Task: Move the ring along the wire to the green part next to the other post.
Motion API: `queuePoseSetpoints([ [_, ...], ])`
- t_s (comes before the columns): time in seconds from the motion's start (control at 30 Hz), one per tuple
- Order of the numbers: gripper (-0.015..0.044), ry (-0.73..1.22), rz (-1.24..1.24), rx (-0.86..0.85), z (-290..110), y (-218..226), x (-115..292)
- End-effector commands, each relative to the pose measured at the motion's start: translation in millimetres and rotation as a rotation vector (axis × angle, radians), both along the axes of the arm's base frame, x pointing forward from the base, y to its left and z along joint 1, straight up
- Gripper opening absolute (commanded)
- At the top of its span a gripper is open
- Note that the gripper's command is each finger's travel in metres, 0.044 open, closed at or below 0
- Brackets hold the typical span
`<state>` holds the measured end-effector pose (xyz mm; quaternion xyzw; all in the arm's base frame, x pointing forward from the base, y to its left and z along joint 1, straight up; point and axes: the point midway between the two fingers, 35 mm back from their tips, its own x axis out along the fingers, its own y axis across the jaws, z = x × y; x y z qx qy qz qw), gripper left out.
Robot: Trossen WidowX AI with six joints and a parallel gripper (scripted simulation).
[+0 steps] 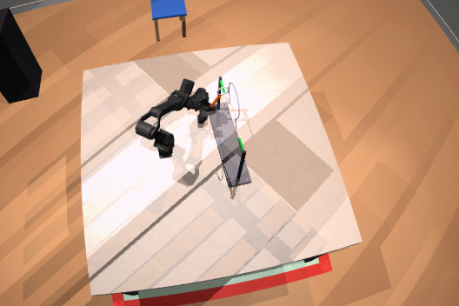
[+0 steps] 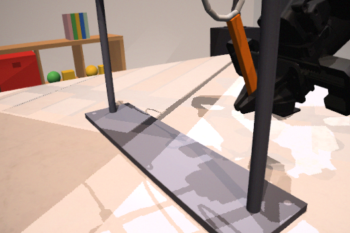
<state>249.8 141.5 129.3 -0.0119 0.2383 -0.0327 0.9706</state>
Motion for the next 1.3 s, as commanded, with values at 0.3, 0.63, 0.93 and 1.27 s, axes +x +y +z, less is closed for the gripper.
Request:
queuePoseSetpoints([
  [0.3,0.0112,0.000,0.000,0.000,0.0,0.0,0.0],
  [0.63,0.0160,0.010,-0.005,0.005,9.4,4.0,-22.1],
  [0.93,0.0160,0.003,-0.004,0.005,22.1,3.7,-44.2],
  [1.27,0.0160,0.003,-0.004,0.005,22.3,3.7,-44.5],
])
